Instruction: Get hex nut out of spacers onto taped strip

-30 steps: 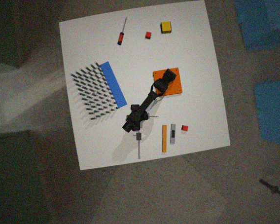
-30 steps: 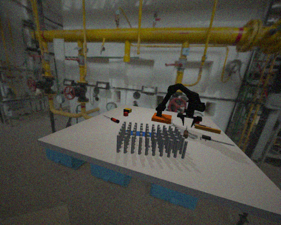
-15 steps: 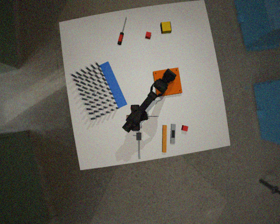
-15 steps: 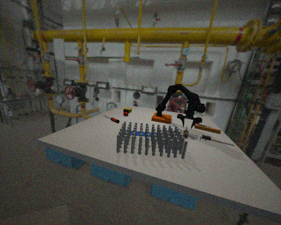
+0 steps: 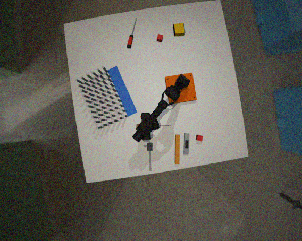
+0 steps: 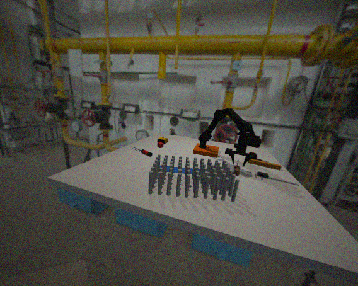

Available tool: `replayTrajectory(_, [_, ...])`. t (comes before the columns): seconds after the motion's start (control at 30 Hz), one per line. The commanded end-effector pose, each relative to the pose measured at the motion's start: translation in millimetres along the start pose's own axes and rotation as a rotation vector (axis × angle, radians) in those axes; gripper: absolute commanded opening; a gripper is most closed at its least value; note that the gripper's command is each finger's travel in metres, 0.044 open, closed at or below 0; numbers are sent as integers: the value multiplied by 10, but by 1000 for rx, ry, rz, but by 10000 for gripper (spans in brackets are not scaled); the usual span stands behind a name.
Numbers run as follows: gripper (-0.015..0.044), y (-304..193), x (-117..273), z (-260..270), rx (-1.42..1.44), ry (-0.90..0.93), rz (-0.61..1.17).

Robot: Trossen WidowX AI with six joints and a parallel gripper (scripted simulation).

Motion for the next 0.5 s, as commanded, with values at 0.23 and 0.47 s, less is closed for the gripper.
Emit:
replayTrajectory(0.23, [280,-1,-215,12,3,9,1])
replayTrajectory(0.47, [280,2,-328,19,3,9,1])
Point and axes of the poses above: the point midway between the two fingers, 35 mm back from their tips, its own x axis back along the fingers, its own z axis across the jaws, y = z × x, the point moved 7 cm from there along x, back along the fingers, and after that the axes turned 13 degrees about -x, right-handed, at the moved point
